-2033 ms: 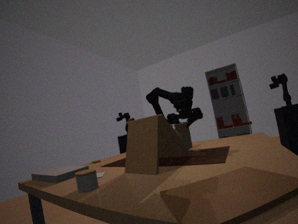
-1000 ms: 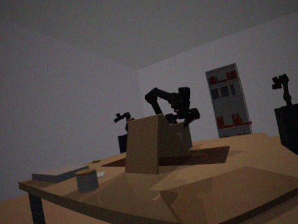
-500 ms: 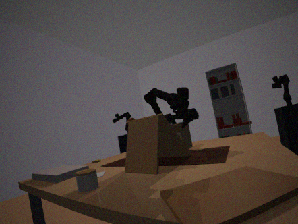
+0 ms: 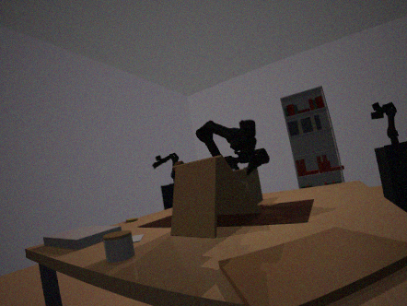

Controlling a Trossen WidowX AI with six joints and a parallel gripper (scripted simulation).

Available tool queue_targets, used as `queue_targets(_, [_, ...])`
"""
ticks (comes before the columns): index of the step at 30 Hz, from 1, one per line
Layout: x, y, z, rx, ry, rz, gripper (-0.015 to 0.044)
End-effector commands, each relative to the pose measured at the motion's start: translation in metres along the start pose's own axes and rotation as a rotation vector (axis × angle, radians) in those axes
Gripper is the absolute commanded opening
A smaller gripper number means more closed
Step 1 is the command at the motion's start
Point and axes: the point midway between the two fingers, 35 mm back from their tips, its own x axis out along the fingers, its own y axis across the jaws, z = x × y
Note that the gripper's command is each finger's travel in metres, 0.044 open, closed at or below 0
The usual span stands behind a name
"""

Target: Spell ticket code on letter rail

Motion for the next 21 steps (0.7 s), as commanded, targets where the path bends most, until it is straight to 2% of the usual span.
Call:
queue_targets(1, [0.0,-0.003,-0.001,-0.004,0.003,0.004,0.0])
queue_targets(21, [0.0,-0.013,-0.001,-0.005,0.003,0.003,0.0])
